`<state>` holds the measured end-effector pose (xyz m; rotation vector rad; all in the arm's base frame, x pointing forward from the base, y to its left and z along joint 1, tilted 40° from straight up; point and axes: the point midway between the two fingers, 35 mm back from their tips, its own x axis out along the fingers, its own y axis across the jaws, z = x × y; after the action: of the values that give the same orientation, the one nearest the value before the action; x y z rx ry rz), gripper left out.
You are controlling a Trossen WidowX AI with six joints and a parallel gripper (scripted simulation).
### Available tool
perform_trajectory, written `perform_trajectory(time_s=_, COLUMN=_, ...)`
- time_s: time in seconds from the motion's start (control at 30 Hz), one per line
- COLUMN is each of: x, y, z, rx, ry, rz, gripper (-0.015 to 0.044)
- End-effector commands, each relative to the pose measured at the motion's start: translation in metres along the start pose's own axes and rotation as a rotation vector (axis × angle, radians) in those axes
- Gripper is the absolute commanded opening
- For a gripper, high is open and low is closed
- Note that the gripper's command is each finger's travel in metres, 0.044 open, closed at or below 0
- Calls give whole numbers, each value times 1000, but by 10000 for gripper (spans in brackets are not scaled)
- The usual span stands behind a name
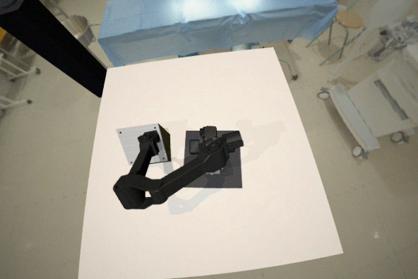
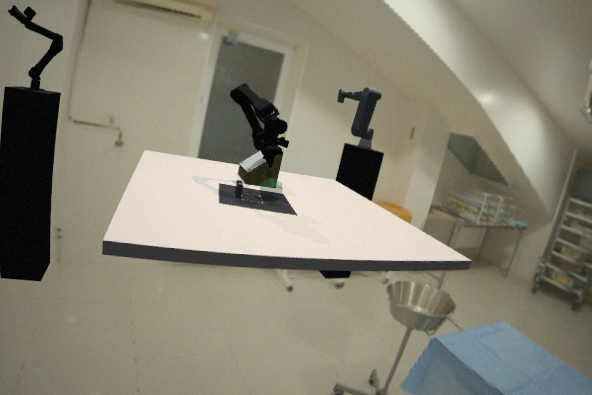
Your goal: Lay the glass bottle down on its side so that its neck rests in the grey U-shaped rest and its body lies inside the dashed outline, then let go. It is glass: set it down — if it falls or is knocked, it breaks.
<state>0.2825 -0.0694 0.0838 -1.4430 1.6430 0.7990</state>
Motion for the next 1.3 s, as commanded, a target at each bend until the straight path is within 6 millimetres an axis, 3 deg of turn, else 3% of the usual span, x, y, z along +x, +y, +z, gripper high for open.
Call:
perform_trajectory(time_s=0.0, x=-2, y=1, z=-10, rx=3, ry=8, rz=-1, gripper=100)
perform_trajectory(time_s=1.27, x=-3, y=2, z=-30, rx=-25, ry=-69, rz=1, gripper=100)
